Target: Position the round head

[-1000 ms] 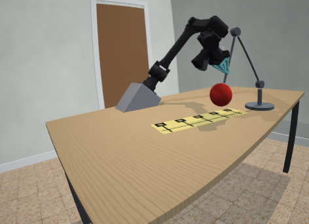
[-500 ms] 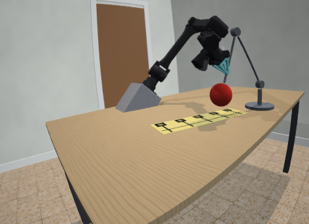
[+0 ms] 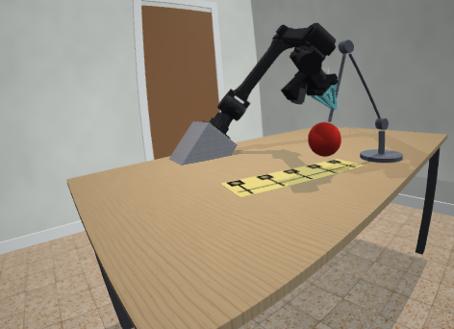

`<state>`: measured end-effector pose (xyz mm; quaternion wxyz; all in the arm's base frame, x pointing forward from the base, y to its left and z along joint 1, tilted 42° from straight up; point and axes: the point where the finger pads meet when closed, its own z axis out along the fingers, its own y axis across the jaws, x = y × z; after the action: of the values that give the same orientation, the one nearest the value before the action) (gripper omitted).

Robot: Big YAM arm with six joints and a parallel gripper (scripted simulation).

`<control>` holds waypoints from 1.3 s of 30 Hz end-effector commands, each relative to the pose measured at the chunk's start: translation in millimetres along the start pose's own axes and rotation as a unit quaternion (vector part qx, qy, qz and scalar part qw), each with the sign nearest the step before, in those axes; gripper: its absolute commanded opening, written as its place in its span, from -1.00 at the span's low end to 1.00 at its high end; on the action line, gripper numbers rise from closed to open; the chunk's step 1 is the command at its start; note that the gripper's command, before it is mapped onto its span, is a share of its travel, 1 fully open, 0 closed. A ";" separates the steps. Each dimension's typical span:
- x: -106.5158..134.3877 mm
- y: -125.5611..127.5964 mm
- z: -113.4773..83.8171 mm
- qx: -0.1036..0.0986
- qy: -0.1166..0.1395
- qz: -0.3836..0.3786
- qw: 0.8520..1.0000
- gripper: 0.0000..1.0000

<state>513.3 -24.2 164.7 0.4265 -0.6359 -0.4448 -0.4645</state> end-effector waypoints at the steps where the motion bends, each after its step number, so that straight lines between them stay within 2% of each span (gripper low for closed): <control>1: 21.1 15.9 -7.2 0.006 0.006 -0.020 1.000 -1.00; 18: 28.3 28.0 -9.2 0.006 0.006 -0.020 1.000 -1.00; 39: 37.1 24.6 -11.4 0.006 0.006 -0.020 1.000 -1.00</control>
<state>522.9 -26.6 163.7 0.4236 -0.6342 -0.4485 -0.4660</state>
